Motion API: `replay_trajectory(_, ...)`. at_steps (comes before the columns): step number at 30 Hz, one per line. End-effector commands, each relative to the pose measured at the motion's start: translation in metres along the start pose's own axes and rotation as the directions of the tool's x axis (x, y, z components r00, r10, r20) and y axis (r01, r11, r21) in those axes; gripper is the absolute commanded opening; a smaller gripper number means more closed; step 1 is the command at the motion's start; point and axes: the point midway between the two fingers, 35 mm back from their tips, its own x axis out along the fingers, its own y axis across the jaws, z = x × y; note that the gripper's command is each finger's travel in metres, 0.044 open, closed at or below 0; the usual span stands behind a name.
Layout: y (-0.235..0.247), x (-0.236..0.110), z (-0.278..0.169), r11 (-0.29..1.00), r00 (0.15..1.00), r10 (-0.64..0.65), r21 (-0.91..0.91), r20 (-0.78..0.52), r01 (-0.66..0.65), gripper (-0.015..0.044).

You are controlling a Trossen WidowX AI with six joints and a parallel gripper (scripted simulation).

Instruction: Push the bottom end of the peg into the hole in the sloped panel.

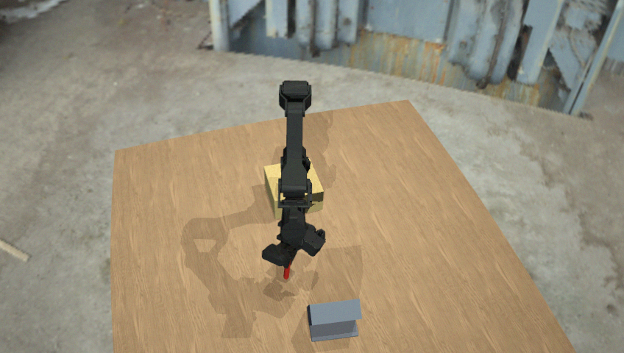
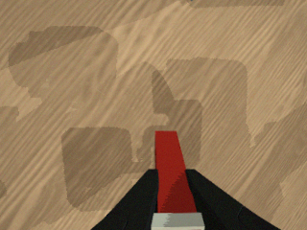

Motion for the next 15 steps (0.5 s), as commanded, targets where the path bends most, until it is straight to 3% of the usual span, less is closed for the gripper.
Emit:
replay_trajectory(1, 0.001, 0.001, 0.002, 0.999, 1.000, -0.020, 0.027, 0.005, 0.020, 0.0000)
replay_trajectory(15, 0.007, 0.003, 0.014, 0.989, 0.995, -0.087, 0.127, 0.041, 0.081, 0.0000)
